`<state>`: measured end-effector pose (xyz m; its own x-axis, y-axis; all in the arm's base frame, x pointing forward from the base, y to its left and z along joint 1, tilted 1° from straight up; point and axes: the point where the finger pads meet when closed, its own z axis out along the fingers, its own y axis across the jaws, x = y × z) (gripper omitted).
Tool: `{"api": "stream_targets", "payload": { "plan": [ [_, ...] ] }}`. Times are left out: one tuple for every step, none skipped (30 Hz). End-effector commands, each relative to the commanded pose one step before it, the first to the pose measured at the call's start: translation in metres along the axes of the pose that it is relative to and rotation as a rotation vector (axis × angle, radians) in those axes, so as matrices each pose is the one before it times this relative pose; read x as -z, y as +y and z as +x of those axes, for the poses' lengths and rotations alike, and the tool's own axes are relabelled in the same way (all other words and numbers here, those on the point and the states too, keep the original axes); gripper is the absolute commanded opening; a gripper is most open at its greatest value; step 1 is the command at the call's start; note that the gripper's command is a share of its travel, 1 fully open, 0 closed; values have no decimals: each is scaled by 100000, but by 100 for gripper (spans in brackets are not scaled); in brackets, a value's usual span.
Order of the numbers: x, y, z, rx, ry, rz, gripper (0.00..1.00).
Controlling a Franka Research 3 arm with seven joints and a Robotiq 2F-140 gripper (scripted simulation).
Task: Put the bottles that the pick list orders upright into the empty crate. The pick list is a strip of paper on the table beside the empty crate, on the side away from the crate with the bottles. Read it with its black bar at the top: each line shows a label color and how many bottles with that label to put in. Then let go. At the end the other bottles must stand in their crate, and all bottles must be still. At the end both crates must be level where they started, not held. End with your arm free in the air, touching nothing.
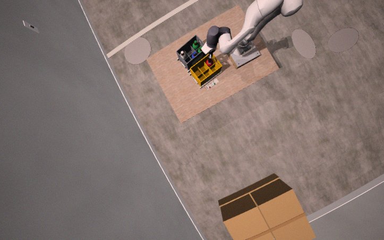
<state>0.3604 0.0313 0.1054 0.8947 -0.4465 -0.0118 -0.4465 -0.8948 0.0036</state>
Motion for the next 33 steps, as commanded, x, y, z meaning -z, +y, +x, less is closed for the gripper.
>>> {"api": "stream_targets", "payload": {
  "plan": [
    [-50, -21, 47, -448, 69, 125, 38],
    [0, 0, 0, 0, 0, 0, 38],
    [0, 0, 0, 0, 0, 0, 38],
    [0, 0, 0, 0, 0, 0, 38],
    [0, 0, 0, 0, 0, 0, 38],
    [0, 0, 0, 0, 0, 0, 38],
    [0, 0, 0, 0, 0, 0, 38],
    [0, 0, 0, 0, 0, 0, 38],
    [0, 0, 0, 0, 0, 0, 38],
    [0, 0, 0, 0, 0, 0, 38],
    [0, 0, 0, 0, 0, 0, 38],
    [0, 0, 0, 0, 0, 0, 38],
    [0, 0, 0, 0, 0, 0, 38],
    [0, 0, 0, 0, 0, 0, 38],
    [0, 0, 0, 0, 0, 0, 38],
    [267, 0, 0, 0, 0, 0, 38],
    [267, 0, 0, 0, 0, 0, 38],
    [267, 0, 0, 0, 0, 0, 38],
    [267, 0, 0, 0, 0, 0, 38],
    [267, 0, 0, 0, 0, 0, 38],
    [267, 0, 0, 0, 0, 0, 38],
    [267, 0, 0, 0, 0, 0, 38],
    [267, 0, 0, 0, 0, 0, 38],
    [267, 0, 0, 0, 0, 0, 38],
    [267, 0, 0, 0, 0, 0, 38],
    [0, 0, 0, 0, 0, 0, 38],
    [0, 0, 0, 0, 0, 0, 38],
    [267, 0, 0, 0, 0, 0, 38],
    [267, 0, 0, 0, 0, 0, 38],
    [267, 0, 0, 0, 0, 0, 38],
    [267, 0, 0, 0, 0, 0, 38],
    [267, 0, 0, 0, 0, 0, 38],
    [267, 0, 0, 0, 0, 0, 38]
  ]
}}
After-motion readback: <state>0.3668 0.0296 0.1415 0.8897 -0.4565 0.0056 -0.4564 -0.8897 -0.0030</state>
